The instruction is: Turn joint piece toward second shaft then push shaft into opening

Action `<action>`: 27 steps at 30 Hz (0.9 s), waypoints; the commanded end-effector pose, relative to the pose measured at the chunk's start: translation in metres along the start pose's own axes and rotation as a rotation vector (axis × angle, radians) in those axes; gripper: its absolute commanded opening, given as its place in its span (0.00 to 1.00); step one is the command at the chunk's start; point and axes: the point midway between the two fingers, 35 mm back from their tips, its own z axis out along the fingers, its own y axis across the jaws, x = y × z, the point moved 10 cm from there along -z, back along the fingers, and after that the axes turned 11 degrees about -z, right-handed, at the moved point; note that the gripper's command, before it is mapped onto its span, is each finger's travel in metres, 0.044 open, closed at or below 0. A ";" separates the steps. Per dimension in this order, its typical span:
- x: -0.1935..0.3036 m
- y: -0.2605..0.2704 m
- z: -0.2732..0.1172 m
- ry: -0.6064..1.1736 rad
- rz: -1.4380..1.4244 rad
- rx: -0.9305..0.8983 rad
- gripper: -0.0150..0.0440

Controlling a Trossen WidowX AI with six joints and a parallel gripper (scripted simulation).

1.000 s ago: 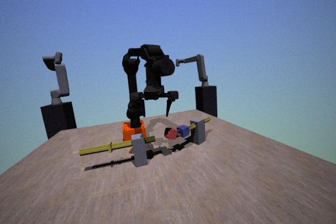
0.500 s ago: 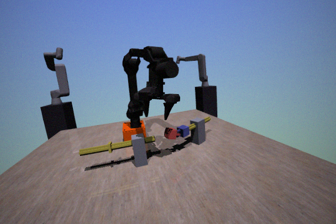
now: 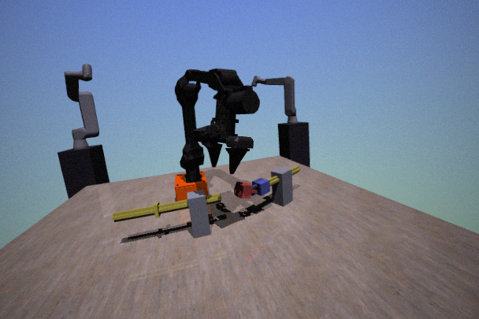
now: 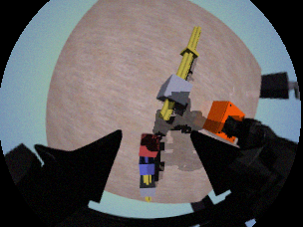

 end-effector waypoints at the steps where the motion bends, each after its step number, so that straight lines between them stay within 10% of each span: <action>1: 0.003 0.000 0.003 -0.017 0.098 0.009 1.00; 27: 0.018 0.005 0.083 -0.023 0.135 0.008 1.00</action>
